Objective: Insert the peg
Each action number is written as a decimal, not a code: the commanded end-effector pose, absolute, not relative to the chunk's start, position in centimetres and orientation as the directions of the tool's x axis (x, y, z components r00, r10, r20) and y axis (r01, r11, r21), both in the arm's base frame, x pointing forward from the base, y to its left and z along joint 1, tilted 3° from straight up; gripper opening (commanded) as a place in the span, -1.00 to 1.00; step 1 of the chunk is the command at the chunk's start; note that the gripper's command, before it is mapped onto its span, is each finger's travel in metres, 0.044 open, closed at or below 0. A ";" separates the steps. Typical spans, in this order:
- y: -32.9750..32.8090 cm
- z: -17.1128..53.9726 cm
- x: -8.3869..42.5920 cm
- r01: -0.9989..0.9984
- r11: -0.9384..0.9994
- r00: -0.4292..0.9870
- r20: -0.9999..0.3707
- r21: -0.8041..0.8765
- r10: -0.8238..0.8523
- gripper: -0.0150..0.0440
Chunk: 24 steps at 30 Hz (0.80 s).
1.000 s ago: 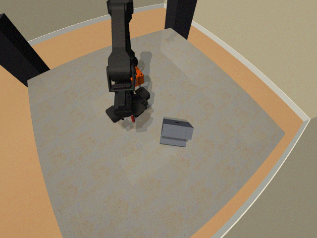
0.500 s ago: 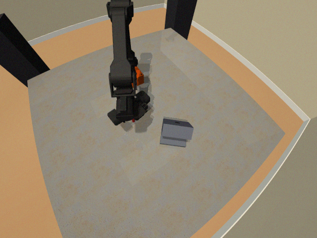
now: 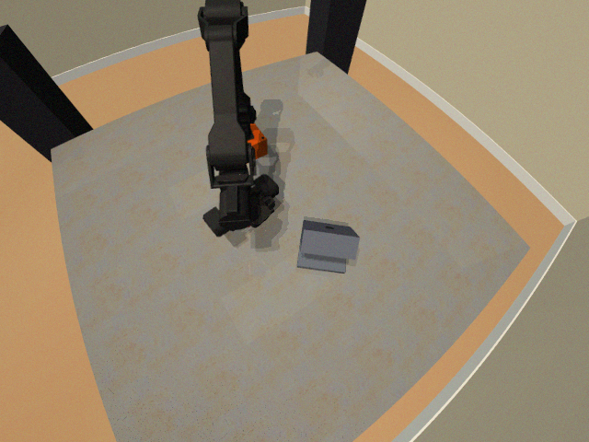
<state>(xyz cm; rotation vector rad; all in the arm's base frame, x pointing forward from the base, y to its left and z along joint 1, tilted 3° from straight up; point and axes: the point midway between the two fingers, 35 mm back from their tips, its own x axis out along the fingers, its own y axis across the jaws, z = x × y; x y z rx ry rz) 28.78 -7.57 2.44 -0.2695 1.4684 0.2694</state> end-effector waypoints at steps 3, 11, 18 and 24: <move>-7.5 1.6 28.3 -0.336 0.942 0.068 -0.998 -0.011 0.012 1.00; -7.5 1.8 28.6 -0.340 0.940 0.078 -0.997 -0.011 0.016 0.73; -7.5 1.8 28.6 -0.340 0.940 0.078 -0.997 -0.011 0.016 0.11; -7.5 1.8 28.6 -0.340 0.940 0.078 -0.997 -0.011 0.016 -0.36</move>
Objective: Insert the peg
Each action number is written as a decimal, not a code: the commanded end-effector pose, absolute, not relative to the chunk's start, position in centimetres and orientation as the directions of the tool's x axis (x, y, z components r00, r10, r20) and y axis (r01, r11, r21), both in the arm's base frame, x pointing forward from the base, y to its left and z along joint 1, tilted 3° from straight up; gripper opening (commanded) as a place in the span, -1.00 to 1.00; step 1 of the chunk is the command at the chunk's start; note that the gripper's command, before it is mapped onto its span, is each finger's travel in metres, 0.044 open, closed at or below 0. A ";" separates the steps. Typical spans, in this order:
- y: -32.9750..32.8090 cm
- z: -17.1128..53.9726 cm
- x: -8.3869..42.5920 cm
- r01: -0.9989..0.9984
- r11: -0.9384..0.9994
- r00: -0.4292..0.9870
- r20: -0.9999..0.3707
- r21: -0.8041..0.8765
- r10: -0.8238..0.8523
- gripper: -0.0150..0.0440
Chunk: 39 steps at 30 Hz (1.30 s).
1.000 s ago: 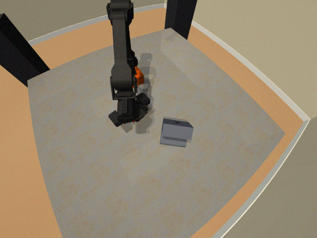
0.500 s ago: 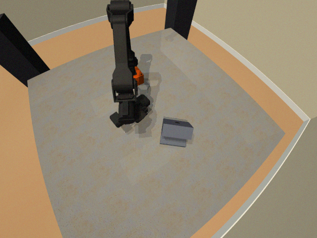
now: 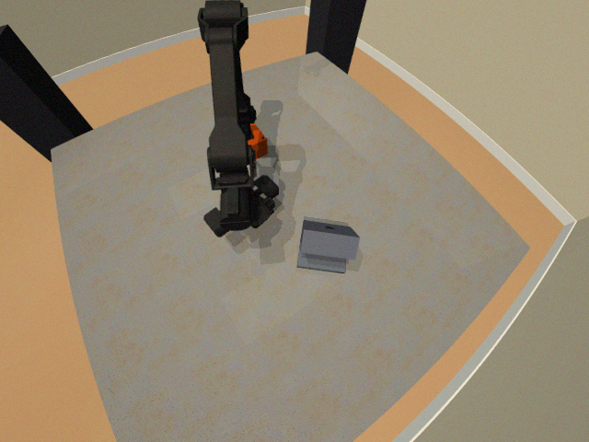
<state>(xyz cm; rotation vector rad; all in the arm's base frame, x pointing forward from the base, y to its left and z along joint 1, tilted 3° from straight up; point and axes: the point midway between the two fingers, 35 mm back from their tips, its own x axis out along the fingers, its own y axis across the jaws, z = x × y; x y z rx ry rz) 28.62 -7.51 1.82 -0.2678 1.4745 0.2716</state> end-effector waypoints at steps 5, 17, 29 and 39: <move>-7.5 1.8 28.6 -0.340 0.940 0.078 -0.997 -0.011 0.016 -0.47; -7.6 5.9 28.6 -0.338 0.941 0.073 -0.997 -0.012 0.014 -0.49; -7.4 9.8 28.1 -0.340 0.940 0.069 -0.998 -0.014 0.010 -0.49; -6.7 9.7 28.5 -0.402 0.914 0.067 -0.997 -0.048 -0.023 -0.49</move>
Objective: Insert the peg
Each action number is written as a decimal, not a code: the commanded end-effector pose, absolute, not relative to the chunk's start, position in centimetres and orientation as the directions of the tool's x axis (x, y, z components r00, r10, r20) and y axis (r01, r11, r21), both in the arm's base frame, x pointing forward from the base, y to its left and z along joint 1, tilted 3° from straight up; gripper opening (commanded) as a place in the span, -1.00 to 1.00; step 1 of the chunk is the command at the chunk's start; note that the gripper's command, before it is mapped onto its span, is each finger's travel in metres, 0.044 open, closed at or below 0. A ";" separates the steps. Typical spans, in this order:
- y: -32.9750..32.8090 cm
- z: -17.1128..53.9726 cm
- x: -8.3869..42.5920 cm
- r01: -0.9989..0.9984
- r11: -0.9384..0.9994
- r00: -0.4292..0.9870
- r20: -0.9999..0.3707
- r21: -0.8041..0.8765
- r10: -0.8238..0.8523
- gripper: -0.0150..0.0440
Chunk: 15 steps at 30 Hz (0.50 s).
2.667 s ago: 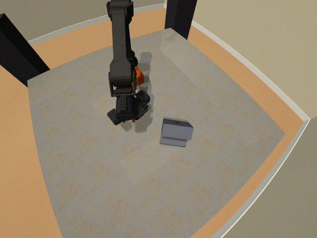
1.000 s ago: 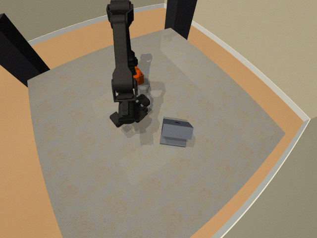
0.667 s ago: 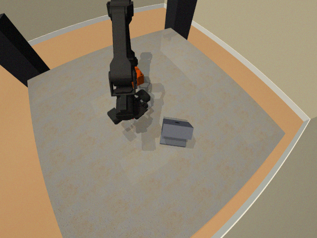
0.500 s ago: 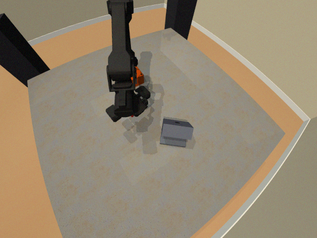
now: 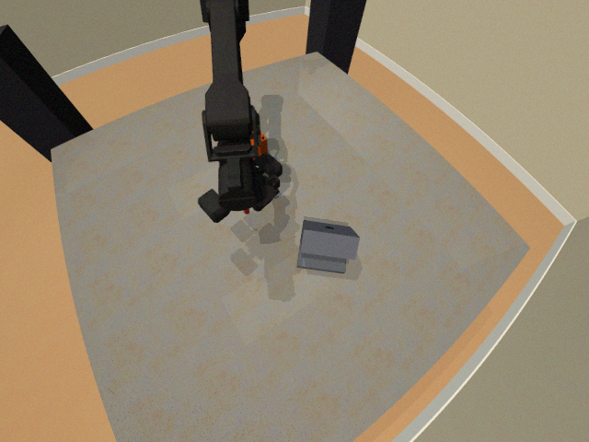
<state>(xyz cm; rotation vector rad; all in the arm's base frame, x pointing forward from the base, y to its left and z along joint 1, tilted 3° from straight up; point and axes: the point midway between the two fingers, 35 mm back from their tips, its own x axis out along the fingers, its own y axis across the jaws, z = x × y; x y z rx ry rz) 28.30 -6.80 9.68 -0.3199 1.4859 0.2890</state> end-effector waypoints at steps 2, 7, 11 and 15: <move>-6.5 9.7 28.5 -0.416 0.908 0.068 -0.997 -0.056 -0.030 -0.49; -6.1 9.7 28.7 -0.450 0.890 0.069 -0.996 -0.075 -0.049 -0.49; -5.8 9.6 28.8 -0.476 0.875 0.070 -0.995 -0.090 -0.064 -0.49; -5.5 9.6 29.0 -0.502 0.858 0.072 -0.994 -0.105 -0.079 -0.49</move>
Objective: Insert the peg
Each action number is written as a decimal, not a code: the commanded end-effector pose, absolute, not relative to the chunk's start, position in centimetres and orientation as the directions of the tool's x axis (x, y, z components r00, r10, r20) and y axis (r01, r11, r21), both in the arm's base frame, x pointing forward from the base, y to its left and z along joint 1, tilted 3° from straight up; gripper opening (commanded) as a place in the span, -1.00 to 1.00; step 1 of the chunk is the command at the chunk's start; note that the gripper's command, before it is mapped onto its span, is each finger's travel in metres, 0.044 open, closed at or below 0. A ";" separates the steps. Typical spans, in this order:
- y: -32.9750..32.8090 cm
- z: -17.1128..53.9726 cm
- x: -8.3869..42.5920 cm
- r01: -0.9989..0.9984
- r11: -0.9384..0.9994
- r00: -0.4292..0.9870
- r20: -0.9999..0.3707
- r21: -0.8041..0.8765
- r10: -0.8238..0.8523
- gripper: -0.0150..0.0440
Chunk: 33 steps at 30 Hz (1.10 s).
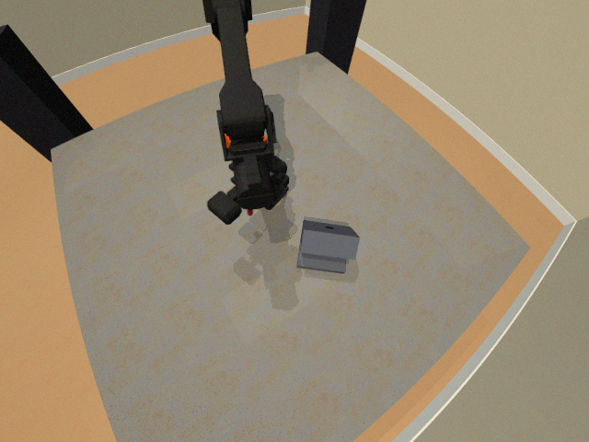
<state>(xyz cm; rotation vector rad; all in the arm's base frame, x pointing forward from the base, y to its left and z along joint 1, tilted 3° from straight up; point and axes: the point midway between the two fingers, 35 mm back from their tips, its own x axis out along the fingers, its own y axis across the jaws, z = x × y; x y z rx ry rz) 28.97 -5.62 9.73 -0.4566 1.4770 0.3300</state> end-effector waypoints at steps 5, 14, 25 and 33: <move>-5.0 9.6 29.1 -0.534 0.837 0.076 -0.992 -0.123 -0.097 -0.49; -4.3 9.6 29.4 -0.588 0.794 0.084 -0.988 -0.154 -0.130 -0.49; -3.3 9.6 29.8 -0.650 0.735 0.098 -0.981 -0.192 -0.169 -0.49; -2.6 9.6 30.0 -0.692 0.689 0.111 -0.974 -0.218 -0.196 -0.49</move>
